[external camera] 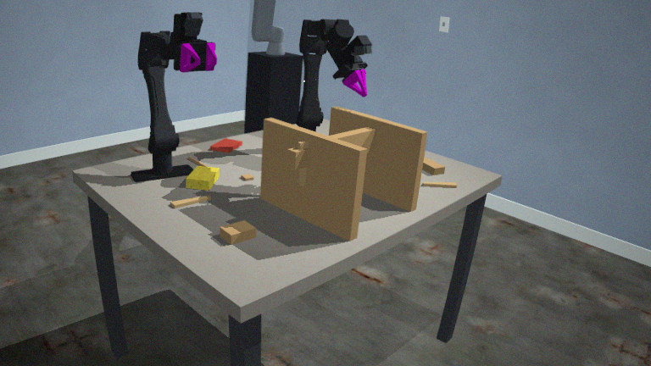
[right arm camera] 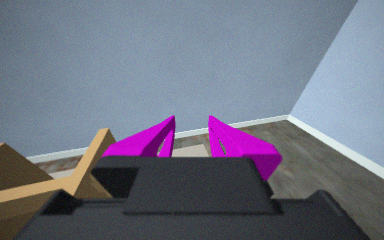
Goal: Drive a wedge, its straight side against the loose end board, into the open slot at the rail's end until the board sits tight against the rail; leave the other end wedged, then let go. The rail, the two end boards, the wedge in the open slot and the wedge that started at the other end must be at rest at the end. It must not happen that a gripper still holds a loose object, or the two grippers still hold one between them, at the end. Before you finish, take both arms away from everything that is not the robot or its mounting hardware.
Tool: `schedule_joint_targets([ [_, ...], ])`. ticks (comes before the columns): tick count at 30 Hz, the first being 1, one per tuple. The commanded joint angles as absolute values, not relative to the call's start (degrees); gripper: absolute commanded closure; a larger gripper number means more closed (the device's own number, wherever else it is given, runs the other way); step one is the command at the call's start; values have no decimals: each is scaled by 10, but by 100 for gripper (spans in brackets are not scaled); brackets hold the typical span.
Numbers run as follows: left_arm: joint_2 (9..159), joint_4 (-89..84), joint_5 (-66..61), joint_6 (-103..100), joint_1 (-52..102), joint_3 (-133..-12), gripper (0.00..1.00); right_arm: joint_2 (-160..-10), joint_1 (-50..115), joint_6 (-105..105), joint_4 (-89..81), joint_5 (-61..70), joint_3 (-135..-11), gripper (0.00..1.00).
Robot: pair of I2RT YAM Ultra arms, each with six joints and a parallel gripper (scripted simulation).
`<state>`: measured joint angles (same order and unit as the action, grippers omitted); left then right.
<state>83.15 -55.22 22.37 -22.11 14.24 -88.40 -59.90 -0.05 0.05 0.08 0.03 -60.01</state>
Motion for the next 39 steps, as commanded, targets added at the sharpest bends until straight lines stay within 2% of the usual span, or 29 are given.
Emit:
schedule_joint_targets([
  [1, 835, -560, 231, -226, 145, -902, 100, -599, 6, -2, -5, -4, -622, 59],
  [11, 834, -560, 231, -225, 143, -893, 100, -599, 6, -2, -5, -4, -622, 59],
  [26, 672, -190, 92, -56, 64, -721, 100, -599, 0, -2, -5, 0, -622, 59],
  [28, 672, -190, 92, -56, 64, -721, 100, -599, 0, -2, -5, 0, -622, 59],
  [35, 595, -8, 18, 20, 18, -619, 100, -603, 1, -3, -4, 0, -615, 59],
  [39, 588, 38, -12, 26, -5, -583, 100, -605, 2, -3, -4, 0, -609, 59],
])
